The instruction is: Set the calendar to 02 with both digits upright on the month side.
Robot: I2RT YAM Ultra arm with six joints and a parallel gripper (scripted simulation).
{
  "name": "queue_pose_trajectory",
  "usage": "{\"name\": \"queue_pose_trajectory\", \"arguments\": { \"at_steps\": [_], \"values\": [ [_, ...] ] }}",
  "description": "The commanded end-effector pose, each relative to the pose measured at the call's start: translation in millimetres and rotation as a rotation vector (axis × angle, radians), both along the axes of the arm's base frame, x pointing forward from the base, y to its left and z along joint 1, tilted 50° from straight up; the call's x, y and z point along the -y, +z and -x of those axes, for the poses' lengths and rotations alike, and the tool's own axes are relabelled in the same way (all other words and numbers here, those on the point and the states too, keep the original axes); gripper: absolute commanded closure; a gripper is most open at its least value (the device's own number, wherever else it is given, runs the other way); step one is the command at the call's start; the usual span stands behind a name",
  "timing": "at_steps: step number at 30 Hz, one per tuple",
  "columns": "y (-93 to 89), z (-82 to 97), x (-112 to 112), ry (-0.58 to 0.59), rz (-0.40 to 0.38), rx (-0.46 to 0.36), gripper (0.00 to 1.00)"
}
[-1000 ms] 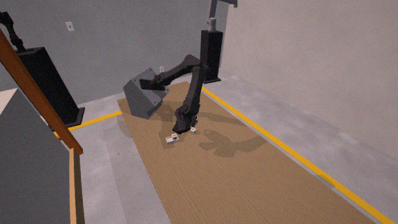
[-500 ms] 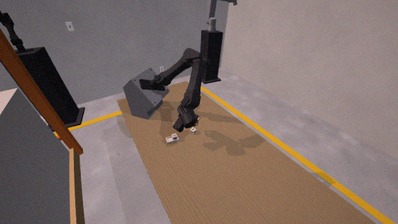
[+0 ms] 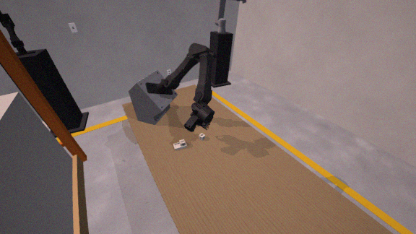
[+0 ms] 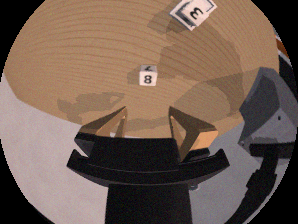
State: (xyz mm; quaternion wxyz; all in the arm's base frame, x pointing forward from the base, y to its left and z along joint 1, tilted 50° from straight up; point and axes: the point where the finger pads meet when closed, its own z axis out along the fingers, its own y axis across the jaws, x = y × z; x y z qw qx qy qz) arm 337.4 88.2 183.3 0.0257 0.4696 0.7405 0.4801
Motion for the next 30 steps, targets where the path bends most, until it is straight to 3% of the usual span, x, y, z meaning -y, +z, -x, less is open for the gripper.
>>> {"name": "queue_pose_trajectory", "arguments": {
  "at_steps": [1,12,18,19,30],
  "values": [
    [-1.7,-5.0,7.0,-0.052,0.019,-0.007,0.36],
    [-1.6,-4.1,4.5,-0.221,0.18,0.011,0.36],
    [-0.6,-3.9,4.8,-0.243,0.195,0.017,0.36],
    [-0.6,-3.9,4.8,-0.243,0.195,0.017,0.0],
    [-0.6,-3.9,4.8,-0.243,0.195,0.017,0.0]
  ]
}}
